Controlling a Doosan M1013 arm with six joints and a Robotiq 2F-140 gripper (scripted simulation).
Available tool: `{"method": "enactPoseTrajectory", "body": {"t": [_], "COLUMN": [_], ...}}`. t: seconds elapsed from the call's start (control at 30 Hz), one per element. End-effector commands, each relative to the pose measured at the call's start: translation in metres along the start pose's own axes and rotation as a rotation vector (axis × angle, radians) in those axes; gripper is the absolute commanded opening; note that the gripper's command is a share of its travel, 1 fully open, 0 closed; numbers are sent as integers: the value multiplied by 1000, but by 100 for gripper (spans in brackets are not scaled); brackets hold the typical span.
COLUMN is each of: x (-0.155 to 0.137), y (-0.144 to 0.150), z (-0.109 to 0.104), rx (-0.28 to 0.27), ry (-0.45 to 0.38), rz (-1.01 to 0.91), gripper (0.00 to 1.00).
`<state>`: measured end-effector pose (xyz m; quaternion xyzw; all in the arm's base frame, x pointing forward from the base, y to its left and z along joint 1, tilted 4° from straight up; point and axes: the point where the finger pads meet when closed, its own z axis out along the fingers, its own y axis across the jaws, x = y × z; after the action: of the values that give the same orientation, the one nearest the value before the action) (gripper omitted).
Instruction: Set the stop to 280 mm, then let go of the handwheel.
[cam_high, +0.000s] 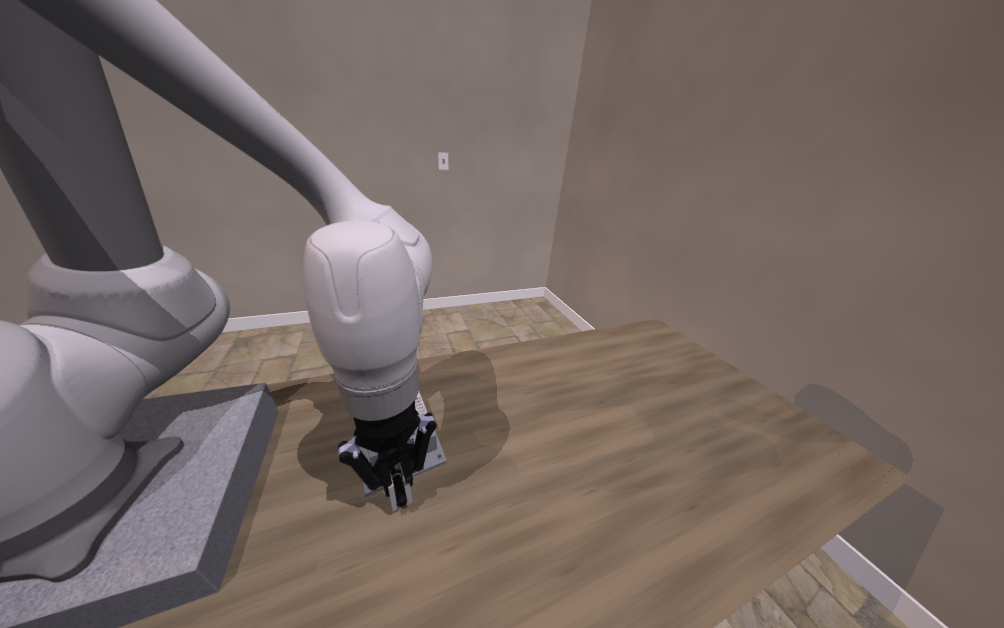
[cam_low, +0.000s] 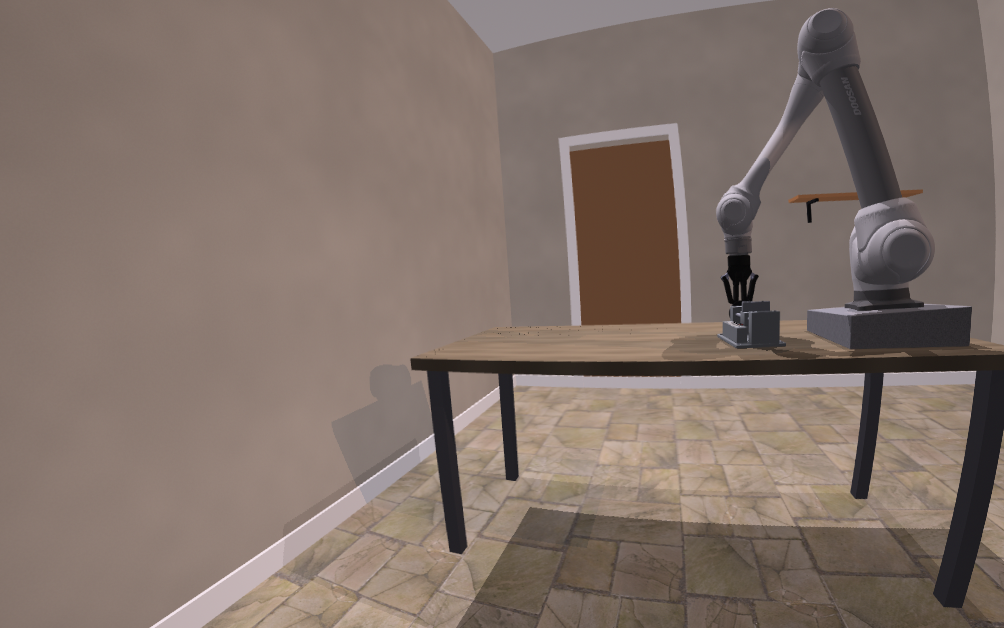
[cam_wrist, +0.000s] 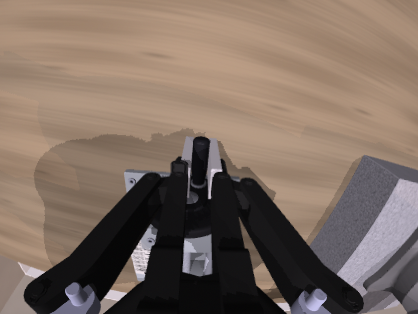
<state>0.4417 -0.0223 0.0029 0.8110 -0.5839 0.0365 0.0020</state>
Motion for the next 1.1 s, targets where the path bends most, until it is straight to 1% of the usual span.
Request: {"method": "enactPoseTrajectory", "body": {"t": [0.0, 0.17, 0.37, 0.43, 0.67, 0.93, 1.07], "x": [0, 0, 0, 0, 0, 0, 0], "y": [-7, -20, -32, -32, -37, -33, -31], "z": [1, -1, -12, -12, -28, -41, -44], "rx": [1, 1, 1, 1, 1, 1, 1], "ry": [0, 0, 0, 0, 0, 0, 0], "rz": [1, 1, 1, 1, 1, 1, 1], "gripper": [4, 4, 4, 4, 4, 4, 4]}}
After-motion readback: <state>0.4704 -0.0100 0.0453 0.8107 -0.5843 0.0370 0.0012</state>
